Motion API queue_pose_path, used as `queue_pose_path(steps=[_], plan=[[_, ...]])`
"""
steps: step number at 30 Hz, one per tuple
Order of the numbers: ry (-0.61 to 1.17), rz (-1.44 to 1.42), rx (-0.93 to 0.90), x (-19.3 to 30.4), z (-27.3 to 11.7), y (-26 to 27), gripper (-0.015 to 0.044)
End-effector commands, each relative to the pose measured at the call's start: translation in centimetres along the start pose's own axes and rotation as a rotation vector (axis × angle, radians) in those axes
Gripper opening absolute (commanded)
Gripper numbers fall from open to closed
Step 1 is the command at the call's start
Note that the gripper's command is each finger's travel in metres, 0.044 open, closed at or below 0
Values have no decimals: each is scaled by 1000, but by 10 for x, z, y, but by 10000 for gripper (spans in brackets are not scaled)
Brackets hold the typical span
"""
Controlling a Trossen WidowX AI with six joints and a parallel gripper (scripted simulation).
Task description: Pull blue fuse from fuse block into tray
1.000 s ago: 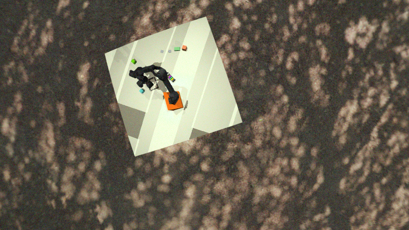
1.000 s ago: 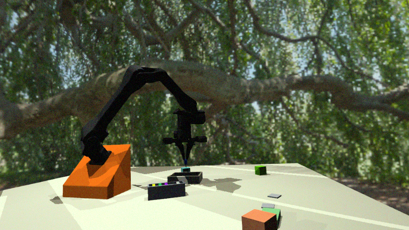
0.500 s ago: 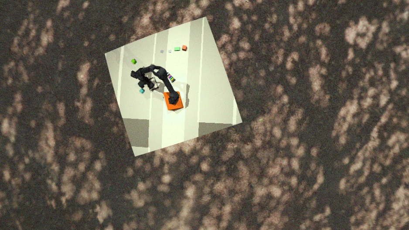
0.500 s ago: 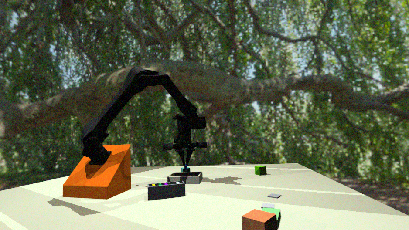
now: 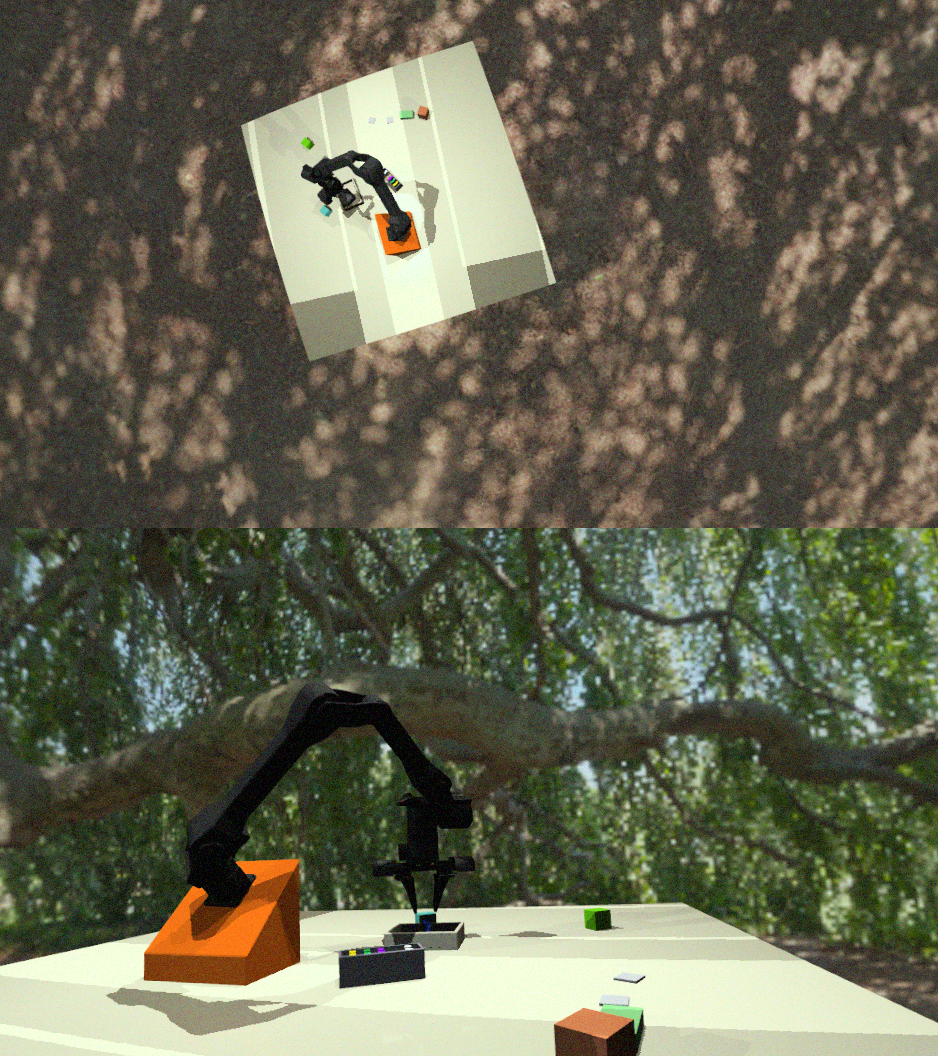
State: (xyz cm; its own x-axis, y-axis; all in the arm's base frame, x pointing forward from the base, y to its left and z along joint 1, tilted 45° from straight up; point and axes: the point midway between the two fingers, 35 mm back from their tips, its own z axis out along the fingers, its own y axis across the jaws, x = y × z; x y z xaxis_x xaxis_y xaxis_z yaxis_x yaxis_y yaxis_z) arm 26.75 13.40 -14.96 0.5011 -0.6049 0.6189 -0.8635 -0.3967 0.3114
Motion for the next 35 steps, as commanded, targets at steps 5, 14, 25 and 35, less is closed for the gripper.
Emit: queue_pose_path(steps=[5, 14, 25, 35], plan=[[1, -4, 0, 0, -25, 0, 330], [2, -6, 0, 0, -38, 0, 330], [5, -12, 2, 0, -36, 0, 330], [5, -12, 2, 0, -36, 0, 330]])
